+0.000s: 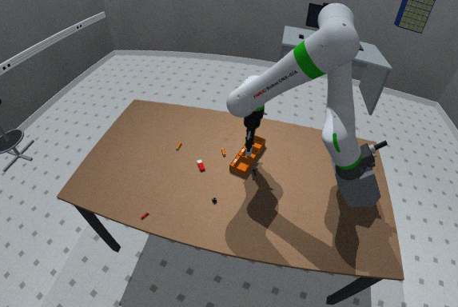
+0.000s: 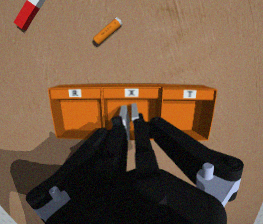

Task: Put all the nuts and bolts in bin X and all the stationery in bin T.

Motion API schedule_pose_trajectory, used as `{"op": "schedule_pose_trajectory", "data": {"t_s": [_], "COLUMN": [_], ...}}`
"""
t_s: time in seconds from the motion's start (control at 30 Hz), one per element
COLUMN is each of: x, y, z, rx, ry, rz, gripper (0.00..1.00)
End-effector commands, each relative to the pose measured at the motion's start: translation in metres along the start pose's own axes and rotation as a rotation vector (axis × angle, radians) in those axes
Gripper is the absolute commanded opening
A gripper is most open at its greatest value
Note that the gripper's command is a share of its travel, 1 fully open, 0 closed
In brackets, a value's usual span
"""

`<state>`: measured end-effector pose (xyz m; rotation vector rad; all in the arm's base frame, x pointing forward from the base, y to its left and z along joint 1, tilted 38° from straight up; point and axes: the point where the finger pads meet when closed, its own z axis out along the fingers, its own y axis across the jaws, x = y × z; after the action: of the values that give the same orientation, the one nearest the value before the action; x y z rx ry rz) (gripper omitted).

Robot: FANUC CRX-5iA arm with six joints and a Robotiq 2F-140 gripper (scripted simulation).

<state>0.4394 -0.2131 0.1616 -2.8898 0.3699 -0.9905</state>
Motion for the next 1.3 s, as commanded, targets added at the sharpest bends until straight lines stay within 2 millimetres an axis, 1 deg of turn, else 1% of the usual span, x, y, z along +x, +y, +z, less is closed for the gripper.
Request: {"op": "schedule_pose_trajectory", "data": {"t_s": [0.0,0.5,0.7,0.77,0.83,0.93,1.27], "x": [0.0,0.0,0.0,0.0,0.0,0.0,0.01], "y": [0.0,0.0,0.0,0.0,0.0,0.0,-0.049], "z": [-0.004,-0.021,-0.045,-0.045,-0.053,-0.054,-0.054], "rx": [0.0,0.0,0.0,0.0,0.0,0.0,0.0], "ry": [0.0,0.0,0.0,0.0,0.0,0.0,0.0], "rz": [0.0,0.0,0.0,0.0,0.0,0.0,0.0], "gripper": [0.15,0.15,0.15,0.15,0.15,0.15,0.15]}}
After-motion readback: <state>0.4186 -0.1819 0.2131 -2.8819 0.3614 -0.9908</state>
